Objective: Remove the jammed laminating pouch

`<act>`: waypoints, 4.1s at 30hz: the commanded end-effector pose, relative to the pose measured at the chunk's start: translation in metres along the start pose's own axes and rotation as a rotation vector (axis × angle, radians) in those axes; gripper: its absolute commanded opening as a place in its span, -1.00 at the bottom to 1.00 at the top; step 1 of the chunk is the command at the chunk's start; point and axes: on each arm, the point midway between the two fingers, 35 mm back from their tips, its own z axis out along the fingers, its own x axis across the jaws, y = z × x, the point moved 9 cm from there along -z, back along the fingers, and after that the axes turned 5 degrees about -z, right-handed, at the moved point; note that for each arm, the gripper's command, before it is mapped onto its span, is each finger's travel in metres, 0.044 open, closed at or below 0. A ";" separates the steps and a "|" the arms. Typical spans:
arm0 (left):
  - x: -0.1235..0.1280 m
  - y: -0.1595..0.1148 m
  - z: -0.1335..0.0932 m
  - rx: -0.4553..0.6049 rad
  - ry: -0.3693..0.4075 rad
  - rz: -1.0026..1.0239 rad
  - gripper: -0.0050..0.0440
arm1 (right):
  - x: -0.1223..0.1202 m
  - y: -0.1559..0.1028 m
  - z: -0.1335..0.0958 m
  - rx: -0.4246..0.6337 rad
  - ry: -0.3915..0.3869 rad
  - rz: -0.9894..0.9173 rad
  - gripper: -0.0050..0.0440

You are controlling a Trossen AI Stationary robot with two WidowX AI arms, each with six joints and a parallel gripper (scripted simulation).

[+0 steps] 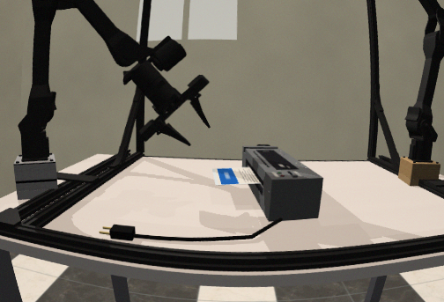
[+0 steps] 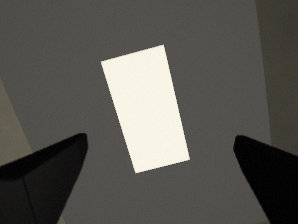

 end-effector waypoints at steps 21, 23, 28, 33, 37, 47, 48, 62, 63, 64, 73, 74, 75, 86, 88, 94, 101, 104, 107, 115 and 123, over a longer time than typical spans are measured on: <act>-0.031 -0.130 -0.045 0.477 -0.042 -0.144 -1.00 | -0.007 0.000 -0.004 -0.004 -0.025 0.006 0.29; -0.031 -0.130 -0.045 0.477 -0.042 -0.144 -1.00 | -0.007 0.000 -0.004 -0.004 -0.025 0.006 0.29; -0.034 -0.133 -0.050 0.512 -0.046 -0.150 -1.00 | -0.007 0.000 -0.004 -0.004 -0.025 0.006 0.29; -0.051 -0.182 -0.083 0.723 -0.060 -0.205 -1.00 | -0.007 0.000 -0.004 -0.004 -0.025 0.006 0.29; -0.061 -0.206 -0.105 0.892 -0.070 -0.245 -1.00 | -0.007 0.000 -0.004 -0.004 -0.025 0.006 0.29; -0.072 -0.229 -0.130 0.991 -0.075 -0.265 -1.00 | -0.007 0.000 -0.004 -0.004 -0.025 0.006 0.29; -0.076 -0.237 -0.139 1.032 -0.077 -0.273 -1.00 | -0.007 0.000 -0.004 -0.004 -0.025 0.006 0.29; -0.096 -0.270 -0.190 1.288 -0.086 -0.317 -1.00 | -0.007 0.000 -0.004 -0.004 -0.025 0.006 0.29; -0.100 -0.275 -0.199 1.328 -0.087 -0.323 -1.00 | -0.007 0.000 -0.004 -0.004 -0.025 0.006 0.29; -0.103 -0.281 -0.209 1.369 -0.089 -0.328 -1.00 | -0.007 0.000 -0.004 -0.004 -0.025 0.006 0.29; -0.126 -0.309 -0.279 1.654 -0.096 -0.352 -1.00 | -0.007 0.000 -0.004 -0.004 -0.025 0.006 0.29; -0.126 -0.309 -0.279 1.654 -0.096 -0.352 -1.00 | -0.007 0.000 -0.004 -0.004 -0.025 0.006 0.29; -0.126 -0.309 -0.279 1.654 -0.096 -0.352 -1.00 | -0.007 0.000 -0.004 -0.004 -0.025 0.006 0.29; -0.145 -0.319 -0.346 1.942 -0.100 -0.353 -1.00 | -0.007 0.000 -0.004 -0.004 -0.025 0.006 0.29; -0.149 -0.320 -0.364 2.022 -0.101 -0.348 -1.00 | -0.007 0.000 -0.004 -0.004 -0.025 0.006 0.29; -0.150 -0.320 -0.366 2.022 -0.101 -0.348 -1.00 | -0.007 0.000 -0.004 -0.004 -0.025 0.006 0.29; -0.160 -0.316 -0.413 2.227 -0.103 -0.325 -1.00 | -0.007 0.000 -0.004 -0.004 -0.025 0.006 0.29; -0.165 -0.314 -0.443 2.346 -0.104 -0.303 -1.00 | -0.007 0.000 -0.004 -0.004 -0.025 0.006 0.29; -0.167 -0.312 -0.453 2.386 -0.104 -0.294 -1.00 | -0.007 0.000 -0.004 -0.004 -0.025 0.006 0.29; -0.169 -0.306 -0.468 2.468 -0.105 -0.274 -1.00 | -0.007 0.000 -0.004 -0.004 -0.025 0.006 0.29; -0.177 -0.289 -0.535 2.738 -0.108 -0.179 -1.00 | -0.007 0.000 -0.004 -0.004 -0.025 0.006 0.29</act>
